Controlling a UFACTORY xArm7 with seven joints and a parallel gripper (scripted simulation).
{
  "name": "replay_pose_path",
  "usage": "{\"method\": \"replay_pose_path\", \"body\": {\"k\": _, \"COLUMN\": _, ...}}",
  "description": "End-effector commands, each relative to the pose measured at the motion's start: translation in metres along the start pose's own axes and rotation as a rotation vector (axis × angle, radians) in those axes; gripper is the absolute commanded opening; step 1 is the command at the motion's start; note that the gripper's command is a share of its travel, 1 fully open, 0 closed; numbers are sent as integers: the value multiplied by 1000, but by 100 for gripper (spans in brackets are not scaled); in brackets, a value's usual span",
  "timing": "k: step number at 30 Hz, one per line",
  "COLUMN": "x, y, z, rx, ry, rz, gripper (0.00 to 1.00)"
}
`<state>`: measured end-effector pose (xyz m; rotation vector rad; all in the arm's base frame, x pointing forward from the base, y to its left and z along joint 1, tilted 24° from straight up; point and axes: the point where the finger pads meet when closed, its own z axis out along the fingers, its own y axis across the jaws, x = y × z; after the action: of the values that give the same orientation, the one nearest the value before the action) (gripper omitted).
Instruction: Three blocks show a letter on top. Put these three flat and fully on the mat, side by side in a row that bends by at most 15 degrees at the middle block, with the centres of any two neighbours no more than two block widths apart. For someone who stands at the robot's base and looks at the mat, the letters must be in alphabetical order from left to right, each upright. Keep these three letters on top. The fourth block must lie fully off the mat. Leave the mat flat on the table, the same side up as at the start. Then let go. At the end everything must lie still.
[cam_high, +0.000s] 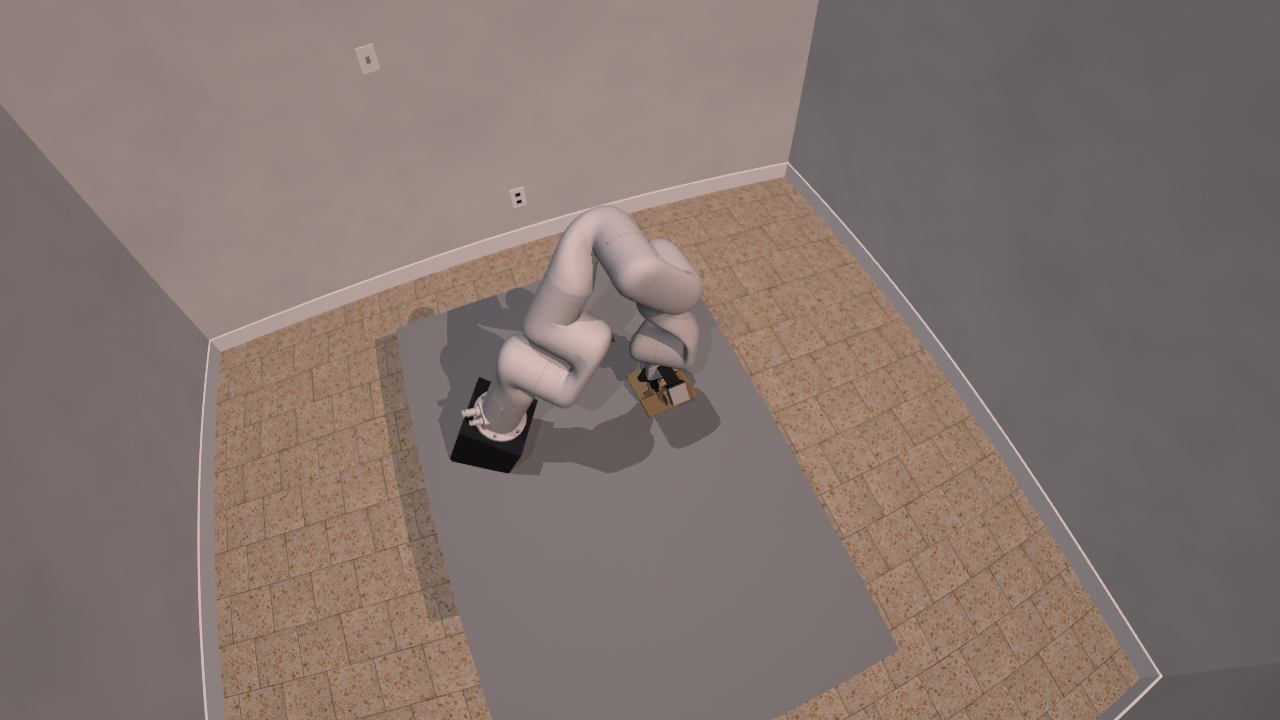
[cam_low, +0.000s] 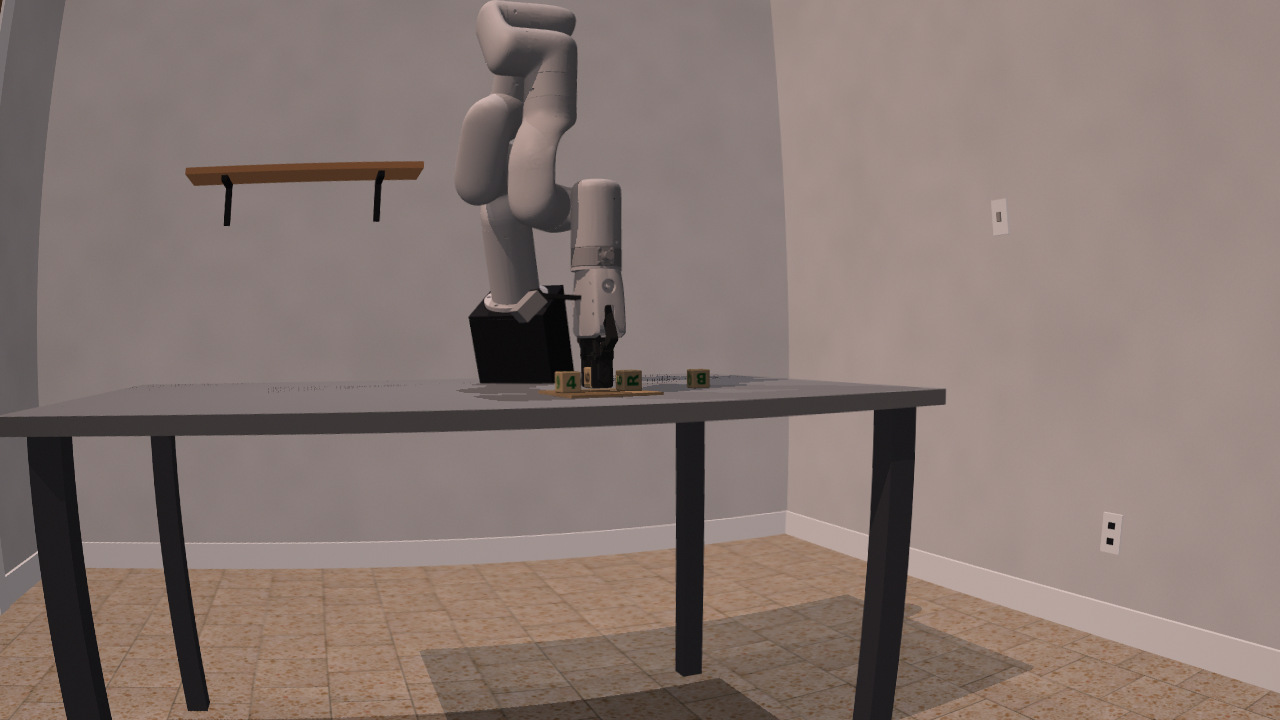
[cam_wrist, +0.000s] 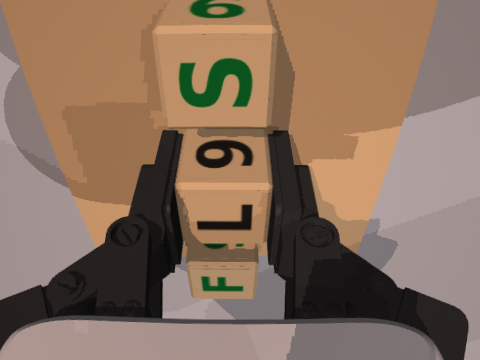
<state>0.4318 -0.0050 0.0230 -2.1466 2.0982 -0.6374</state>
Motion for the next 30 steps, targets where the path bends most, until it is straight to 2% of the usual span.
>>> {"method": "replay_pose_path", "body": {"k": 1, "x": 0, "y": -1, "z": 0, "rx": 2, "ry": -1, "rz": 0, "gripper": 27}}
{"method": "replay_pose_path", "body": {"k": 30, "x": -2, "y": -2, "z": 0, "rx": 2, "ry": -1, "rz": 0, "gripper": 27}}
